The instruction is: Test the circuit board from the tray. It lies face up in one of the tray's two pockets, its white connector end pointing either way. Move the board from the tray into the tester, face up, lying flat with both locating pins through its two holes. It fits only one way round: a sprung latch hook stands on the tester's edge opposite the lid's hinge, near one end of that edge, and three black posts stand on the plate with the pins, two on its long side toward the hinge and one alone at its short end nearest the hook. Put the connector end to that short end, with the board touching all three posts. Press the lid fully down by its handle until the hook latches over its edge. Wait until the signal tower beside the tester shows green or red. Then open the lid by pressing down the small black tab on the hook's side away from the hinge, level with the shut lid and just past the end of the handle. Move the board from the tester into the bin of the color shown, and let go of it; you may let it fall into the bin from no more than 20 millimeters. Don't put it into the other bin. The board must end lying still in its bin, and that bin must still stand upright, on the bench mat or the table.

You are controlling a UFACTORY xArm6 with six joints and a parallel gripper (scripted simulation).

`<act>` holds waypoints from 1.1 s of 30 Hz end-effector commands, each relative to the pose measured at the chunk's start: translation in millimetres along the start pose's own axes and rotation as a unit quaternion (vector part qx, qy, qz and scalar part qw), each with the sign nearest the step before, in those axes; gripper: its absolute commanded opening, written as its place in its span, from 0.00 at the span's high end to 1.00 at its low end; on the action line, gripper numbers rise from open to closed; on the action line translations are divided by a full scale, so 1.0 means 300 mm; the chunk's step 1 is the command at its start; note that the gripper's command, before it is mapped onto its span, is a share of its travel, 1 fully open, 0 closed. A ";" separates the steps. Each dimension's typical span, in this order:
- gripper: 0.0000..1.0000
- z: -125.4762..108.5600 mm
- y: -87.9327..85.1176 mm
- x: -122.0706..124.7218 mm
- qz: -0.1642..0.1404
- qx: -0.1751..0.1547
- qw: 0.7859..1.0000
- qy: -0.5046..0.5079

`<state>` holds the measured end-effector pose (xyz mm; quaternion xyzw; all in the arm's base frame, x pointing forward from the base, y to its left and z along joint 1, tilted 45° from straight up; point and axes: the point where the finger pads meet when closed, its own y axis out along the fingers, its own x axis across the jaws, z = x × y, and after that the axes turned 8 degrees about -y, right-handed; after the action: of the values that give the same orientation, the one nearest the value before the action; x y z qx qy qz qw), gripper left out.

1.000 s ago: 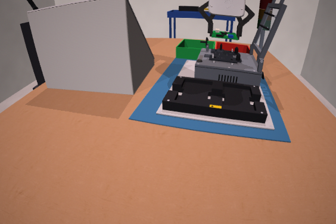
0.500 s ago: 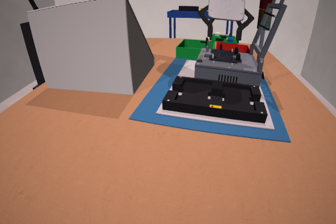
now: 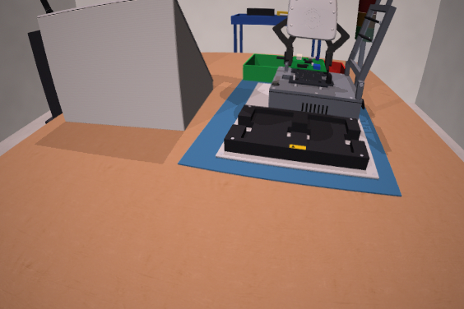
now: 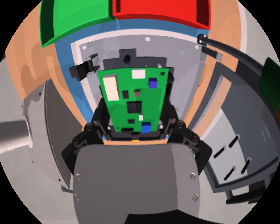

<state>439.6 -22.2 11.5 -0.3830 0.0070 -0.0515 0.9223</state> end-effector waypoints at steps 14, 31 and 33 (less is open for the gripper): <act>0.21 0.000 0.035 0.005 -0.002 -0.001 1.000 -0.001; 0.21 0.000 0.035 0.005 -0.002 -0.001 1.000 0.000; 0.21 0.000 0.035 0.005 -0.002 -0.001 1.000 0.000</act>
<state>441.0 -13.8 3.2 -0.3831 0.0069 -0.0517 0.9222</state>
